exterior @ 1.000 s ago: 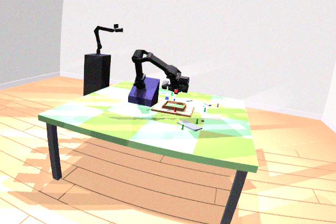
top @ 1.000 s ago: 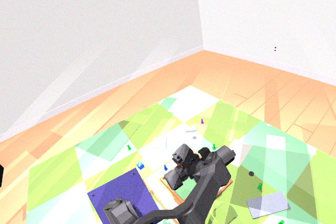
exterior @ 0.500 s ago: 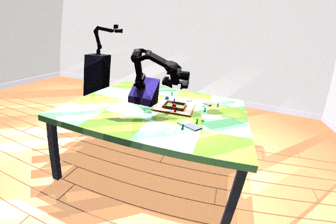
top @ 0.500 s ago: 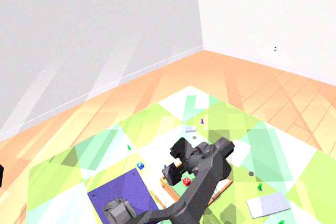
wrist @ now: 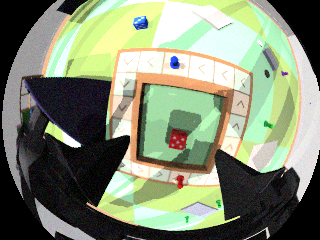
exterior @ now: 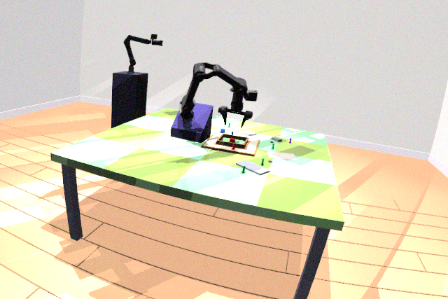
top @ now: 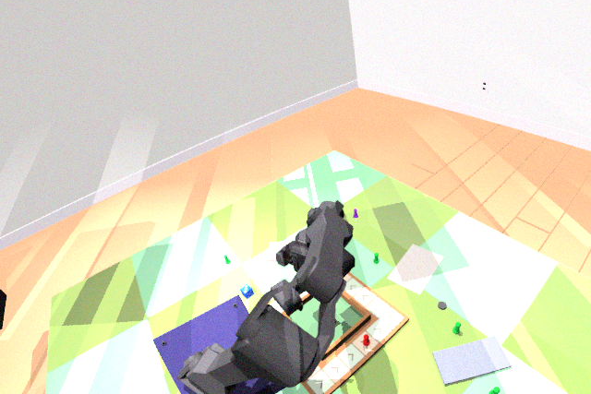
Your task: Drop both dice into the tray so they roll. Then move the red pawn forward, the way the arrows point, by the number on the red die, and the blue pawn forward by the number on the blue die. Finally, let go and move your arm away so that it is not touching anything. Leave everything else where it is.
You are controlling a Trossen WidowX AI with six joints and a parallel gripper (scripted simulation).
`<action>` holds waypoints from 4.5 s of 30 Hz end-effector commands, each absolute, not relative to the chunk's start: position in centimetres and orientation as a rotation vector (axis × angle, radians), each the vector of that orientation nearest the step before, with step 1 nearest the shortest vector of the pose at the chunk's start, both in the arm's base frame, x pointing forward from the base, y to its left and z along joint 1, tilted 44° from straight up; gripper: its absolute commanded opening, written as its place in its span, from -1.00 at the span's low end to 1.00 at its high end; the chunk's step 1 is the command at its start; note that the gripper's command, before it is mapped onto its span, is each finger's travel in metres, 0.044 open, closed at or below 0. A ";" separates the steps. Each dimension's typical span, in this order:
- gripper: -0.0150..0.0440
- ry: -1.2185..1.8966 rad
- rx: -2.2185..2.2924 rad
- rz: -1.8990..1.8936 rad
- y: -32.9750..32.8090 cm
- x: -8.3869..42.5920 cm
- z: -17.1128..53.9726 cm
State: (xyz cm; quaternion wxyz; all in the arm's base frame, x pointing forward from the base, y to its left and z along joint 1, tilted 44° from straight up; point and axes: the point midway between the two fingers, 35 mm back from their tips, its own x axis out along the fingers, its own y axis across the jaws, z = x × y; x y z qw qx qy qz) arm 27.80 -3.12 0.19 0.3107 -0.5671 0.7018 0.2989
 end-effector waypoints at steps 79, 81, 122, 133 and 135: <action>-0.09 1.636 -0.590 -0.577 7.5 17.8 -20.6; -0.14 1.636 -0.590 -0.577 7.5 17.8 -20.6; -0.49 1.739 -0.809 -0.283 12.9 23.9 -10.1; -0.49 1.793 -0.993 -0.049 9.8 26.7 -8.5; -0.49 1.801 -1.027 -0.007 9.2 27.1 -8.2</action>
